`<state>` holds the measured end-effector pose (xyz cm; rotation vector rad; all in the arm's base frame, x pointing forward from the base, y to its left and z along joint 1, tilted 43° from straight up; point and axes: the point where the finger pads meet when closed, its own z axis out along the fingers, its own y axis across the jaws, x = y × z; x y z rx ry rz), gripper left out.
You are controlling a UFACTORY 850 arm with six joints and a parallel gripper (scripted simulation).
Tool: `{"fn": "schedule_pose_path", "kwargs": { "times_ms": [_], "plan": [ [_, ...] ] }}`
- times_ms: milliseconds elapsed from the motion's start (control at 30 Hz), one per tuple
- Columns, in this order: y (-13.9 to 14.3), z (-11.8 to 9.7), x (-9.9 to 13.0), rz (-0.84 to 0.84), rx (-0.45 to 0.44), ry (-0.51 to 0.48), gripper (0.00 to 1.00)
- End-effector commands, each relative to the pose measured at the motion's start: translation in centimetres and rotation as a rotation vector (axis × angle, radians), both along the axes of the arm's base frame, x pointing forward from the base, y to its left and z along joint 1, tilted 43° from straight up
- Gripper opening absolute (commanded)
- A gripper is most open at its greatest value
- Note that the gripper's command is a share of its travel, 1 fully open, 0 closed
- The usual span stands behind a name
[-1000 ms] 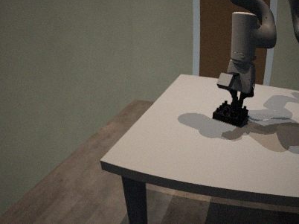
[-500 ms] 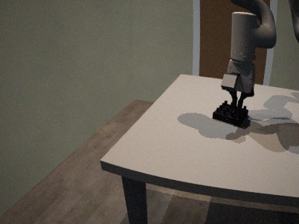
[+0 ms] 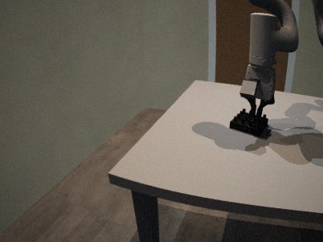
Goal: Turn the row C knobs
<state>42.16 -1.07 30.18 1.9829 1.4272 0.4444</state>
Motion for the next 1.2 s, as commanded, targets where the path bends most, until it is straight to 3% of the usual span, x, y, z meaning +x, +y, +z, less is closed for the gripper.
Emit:
{"fn": "schedule_pose_path", "kwargs": {
  "times_ms": [0, 367, 400, 1167],
  "plan": [
    [0.01, 0.04, 0.02, 0.000, 0.000, -0.001, 0.08],
    [0.01, 0.04, 0.02, 0.000, 0.000, -0.001, 0.08],
    [0.01, 0.04, 0.02, 0.000, 0.000, -0.001, 0.19],
    [0.05, 0.13, -0.05, 0.000, 0.000, -0.001, 0.19]
  ]
}}
